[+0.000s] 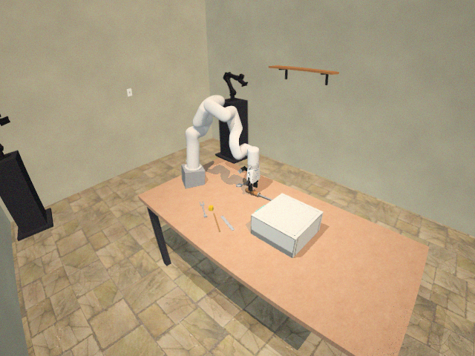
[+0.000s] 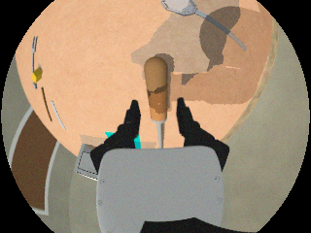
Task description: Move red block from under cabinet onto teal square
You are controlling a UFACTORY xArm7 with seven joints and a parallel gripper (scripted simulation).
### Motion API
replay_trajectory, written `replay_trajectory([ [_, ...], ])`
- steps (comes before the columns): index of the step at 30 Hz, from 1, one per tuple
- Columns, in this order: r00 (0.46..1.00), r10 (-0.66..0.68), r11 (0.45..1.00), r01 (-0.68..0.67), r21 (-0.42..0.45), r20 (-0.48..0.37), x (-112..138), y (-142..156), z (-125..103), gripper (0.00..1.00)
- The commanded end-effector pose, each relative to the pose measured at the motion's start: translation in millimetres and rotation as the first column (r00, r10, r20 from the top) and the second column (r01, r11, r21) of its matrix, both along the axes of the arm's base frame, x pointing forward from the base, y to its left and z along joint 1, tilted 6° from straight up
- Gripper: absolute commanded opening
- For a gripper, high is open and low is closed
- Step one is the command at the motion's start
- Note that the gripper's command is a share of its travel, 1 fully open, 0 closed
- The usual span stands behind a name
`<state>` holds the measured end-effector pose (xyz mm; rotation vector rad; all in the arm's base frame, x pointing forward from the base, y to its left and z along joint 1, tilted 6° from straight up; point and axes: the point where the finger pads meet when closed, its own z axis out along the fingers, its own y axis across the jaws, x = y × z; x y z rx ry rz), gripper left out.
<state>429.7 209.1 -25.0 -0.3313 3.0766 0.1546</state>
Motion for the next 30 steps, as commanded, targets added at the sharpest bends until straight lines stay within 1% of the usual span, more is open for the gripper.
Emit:
replay_trajectory([
  [1, 1.000, 0.000, 1.000, 0.000, 0.001, 0.004, 1.6, 0.7, -1.0, 0.58],
  [30, 1.000, 0.000, 1.000, 0.000, 0.001, 0.004, 2.6, 3.7, -30.0, 0.58],
])
